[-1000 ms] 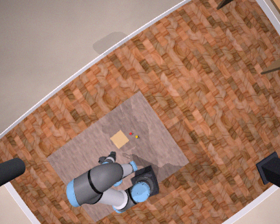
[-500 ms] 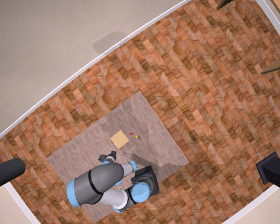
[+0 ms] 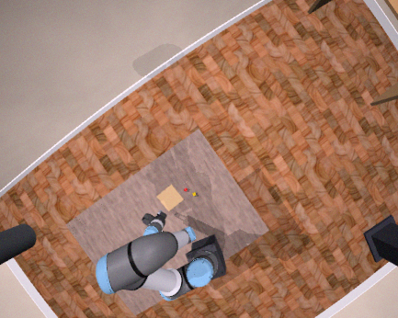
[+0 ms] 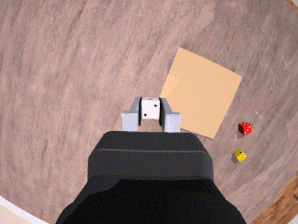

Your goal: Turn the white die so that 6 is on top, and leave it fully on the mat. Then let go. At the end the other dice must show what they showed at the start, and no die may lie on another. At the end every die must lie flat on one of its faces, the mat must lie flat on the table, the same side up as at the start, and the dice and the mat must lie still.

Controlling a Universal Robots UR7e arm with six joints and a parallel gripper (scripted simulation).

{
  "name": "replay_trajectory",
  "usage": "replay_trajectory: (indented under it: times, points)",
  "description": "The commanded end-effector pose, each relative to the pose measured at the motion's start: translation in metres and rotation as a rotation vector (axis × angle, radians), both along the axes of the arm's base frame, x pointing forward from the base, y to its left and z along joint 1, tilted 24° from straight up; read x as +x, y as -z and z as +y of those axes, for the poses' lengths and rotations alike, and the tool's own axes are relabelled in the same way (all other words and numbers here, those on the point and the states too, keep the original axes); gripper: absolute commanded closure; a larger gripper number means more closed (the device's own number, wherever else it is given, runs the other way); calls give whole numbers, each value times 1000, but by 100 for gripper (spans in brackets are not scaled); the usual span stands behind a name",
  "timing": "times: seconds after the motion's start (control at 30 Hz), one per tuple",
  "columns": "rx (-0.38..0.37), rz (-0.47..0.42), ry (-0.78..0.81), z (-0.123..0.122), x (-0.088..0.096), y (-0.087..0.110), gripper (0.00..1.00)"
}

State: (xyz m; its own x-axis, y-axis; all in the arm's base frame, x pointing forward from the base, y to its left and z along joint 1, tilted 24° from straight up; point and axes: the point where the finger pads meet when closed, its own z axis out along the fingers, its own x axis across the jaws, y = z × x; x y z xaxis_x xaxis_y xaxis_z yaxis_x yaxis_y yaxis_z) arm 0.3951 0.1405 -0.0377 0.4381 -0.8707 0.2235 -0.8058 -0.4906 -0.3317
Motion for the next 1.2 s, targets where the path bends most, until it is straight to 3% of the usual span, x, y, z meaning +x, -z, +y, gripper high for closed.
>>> replay_trajectory:
  times: [0.0,0.53,0.63,1.1,1.17]
  points:
    - [42,-2,111,-4,5,-2,60]
    - [241,-21,570,-28,21,-10,60]
    - [242,-21,572,-28,21,-11,60]
    - [430,-39,1006,-50,30,-17,60]
    - [430,-39,1006,-50,30,-17,60]
